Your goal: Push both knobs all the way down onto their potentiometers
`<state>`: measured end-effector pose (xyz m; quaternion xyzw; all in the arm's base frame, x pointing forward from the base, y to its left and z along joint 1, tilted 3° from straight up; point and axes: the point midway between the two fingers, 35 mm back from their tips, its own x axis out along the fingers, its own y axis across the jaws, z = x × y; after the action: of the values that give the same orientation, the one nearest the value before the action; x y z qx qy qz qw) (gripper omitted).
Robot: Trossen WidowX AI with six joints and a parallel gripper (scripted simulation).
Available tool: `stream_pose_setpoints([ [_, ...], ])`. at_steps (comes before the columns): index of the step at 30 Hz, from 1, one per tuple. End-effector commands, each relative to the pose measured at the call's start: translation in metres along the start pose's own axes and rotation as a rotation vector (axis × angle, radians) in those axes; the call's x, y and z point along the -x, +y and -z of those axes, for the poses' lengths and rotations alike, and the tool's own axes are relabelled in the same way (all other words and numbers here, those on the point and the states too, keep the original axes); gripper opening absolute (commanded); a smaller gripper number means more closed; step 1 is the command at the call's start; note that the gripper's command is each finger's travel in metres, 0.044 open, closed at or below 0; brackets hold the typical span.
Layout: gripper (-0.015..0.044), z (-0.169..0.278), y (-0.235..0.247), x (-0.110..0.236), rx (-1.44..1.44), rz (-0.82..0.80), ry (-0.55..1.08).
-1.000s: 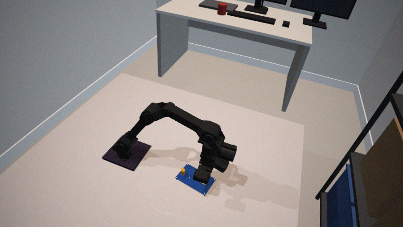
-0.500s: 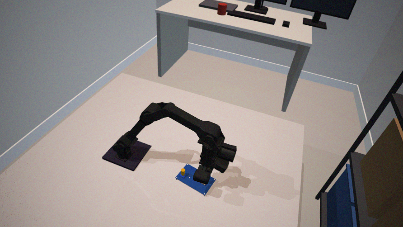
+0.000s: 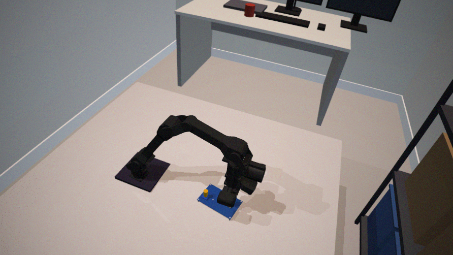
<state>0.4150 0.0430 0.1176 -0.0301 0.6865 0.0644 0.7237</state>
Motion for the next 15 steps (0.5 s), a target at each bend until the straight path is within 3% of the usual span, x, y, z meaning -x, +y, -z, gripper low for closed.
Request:
stream_pose_setpoints([
  [1, 0.0000, 0.0008, 0.0005, 0.0004, -0.006, -0.002, 0.003],
  [15, 0.0000, 0.0008, 0.0005, -0.0021, -0.006, -0.002, 0.003],
])
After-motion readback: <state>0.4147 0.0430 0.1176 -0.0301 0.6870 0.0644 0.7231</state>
